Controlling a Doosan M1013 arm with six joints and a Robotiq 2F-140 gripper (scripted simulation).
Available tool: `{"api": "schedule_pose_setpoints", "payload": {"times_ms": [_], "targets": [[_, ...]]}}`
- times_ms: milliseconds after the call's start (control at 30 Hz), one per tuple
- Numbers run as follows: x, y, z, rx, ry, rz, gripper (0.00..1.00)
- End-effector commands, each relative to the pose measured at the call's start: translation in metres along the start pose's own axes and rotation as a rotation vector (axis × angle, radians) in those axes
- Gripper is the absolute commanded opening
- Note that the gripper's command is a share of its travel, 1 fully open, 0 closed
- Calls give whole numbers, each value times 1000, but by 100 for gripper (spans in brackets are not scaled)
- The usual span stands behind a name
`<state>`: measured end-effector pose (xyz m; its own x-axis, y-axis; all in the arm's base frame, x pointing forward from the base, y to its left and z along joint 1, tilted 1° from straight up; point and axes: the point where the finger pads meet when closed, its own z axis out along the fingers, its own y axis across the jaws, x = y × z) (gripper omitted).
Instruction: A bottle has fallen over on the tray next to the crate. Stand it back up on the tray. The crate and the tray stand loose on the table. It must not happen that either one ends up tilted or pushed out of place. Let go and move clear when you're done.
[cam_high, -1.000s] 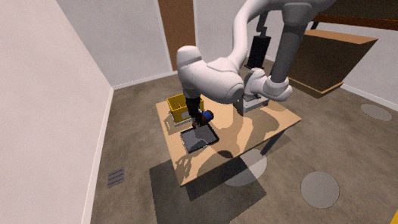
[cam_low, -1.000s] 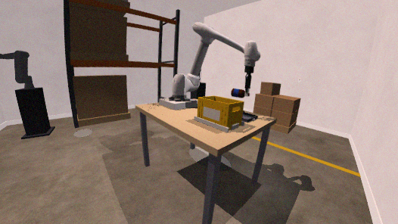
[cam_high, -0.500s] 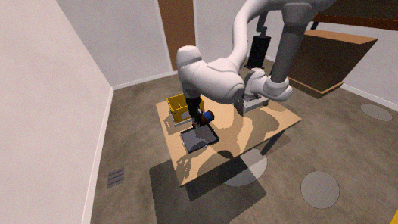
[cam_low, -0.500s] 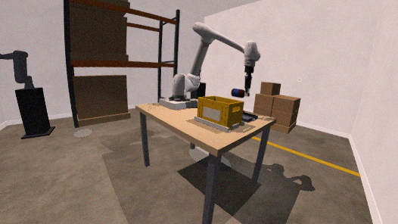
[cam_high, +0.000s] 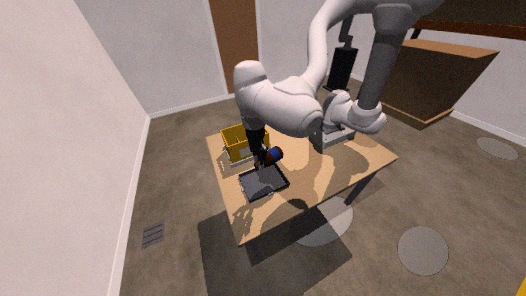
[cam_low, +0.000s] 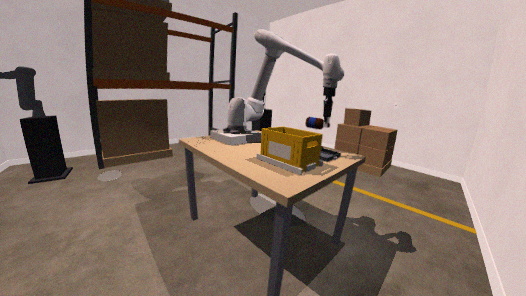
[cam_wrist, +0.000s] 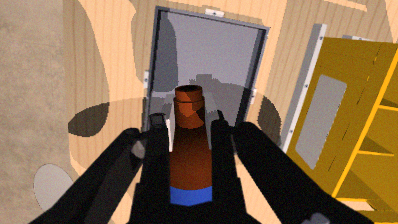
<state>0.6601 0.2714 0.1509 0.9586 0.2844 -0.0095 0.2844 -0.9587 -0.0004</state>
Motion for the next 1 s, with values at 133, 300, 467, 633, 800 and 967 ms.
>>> {"api": "schedule_pose_setpoints", "payload": {"times_ms": [133,300,467,633,800,967], "targets": [[0,0,0,0,0,0,10],[0,0,0,0,0,0,10],[0,0,0,0,0,1,10],[0,0,0,0,0,15,10],[0,0,0,0,0,55,10],[0,0,0,0,0,131,10]]}}
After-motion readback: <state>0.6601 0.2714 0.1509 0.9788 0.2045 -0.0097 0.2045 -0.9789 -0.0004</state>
